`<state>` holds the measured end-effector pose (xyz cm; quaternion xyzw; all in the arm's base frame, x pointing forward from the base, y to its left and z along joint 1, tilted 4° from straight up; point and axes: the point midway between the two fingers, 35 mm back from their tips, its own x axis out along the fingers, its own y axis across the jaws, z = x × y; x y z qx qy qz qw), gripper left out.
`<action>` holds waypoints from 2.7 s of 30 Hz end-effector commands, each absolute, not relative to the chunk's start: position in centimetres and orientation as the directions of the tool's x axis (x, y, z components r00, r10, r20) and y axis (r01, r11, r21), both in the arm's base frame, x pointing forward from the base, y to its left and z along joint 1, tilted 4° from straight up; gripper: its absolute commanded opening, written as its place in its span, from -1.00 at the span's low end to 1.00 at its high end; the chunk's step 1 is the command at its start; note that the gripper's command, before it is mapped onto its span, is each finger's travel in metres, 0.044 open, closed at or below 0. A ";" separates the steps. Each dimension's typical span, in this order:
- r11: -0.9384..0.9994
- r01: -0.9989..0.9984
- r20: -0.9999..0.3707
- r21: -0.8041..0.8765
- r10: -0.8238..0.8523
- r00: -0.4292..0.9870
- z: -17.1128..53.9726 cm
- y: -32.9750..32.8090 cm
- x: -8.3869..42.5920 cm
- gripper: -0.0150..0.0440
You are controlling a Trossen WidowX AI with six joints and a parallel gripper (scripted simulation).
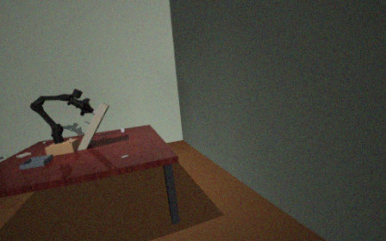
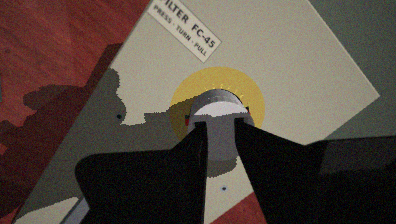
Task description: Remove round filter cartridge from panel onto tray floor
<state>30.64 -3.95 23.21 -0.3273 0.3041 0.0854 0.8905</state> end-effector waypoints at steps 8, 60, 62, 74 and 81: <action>0.747 -0.364 -0.592 -0.557 -0.050 0.804 25.4 -3.8 27.4 -0.49; 0.747 -0.363 -0.592 -0.557 -0.050 0.804 25.4 -3.8 27.5 -0.15; 0.747 -0.363 -0.592 -0.557 -0.050 0.804 25.6 -3.8 27.5 -0.06; 0.785 -0.345 -0.605 -0.515 -0.048 0.795 32.0 -4.0 27.1 0.65; 1.000 -0.013 -0.840 -0.025 -0.014 0.543 22.4 -3.1 24.4 0.54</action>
